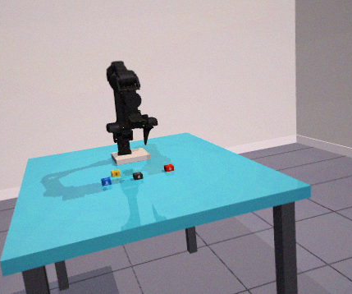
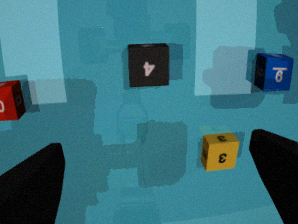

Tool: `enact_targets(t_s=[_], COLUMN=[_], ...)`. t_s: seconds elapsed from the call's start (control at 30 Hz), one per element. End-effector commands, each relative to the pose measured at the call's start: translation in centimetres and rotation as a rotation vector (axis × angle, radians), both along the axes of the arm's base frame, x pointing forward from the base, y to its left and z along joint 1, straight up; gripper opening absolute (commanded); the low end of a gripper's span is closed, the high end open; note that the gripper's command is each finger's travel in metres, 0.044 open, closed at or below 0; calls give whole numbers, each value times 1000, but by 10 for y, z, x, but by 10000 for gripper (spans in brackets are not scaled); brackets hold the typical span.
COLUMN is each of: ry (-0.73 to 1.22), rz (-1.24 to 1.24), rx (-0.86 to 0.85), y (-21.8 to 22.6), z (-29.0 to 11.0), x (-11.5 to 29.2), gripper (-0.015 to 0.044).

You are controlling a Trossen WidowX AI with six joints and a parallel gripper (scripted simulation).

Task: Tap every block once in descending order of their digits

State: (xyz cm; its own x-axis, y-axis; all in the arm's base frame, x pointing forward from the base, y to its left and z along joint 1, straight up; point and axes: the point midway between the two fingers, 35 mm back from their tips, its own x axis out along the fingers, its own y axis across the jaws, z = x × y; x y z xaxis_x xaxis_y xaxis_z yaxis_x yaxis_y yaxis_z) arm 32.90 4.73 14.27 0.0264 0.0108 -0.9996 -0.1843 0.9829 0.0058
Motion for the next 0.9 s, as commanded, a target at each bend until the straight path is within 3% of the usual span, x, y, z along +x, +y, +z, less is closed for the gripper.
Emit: enact_targets(t_s=[0.0, 0.23, 0.53, 0.87], ry=[-3, -3, 1, 1], rz=[-5, -3, -4, -5], rx=[0, 1, 12, 12], y=[0, 10, 121, 123], z=[2, 2, 2, 2], x=[1, -1, -41, -43], gripper=[400, 400, 400, 400])
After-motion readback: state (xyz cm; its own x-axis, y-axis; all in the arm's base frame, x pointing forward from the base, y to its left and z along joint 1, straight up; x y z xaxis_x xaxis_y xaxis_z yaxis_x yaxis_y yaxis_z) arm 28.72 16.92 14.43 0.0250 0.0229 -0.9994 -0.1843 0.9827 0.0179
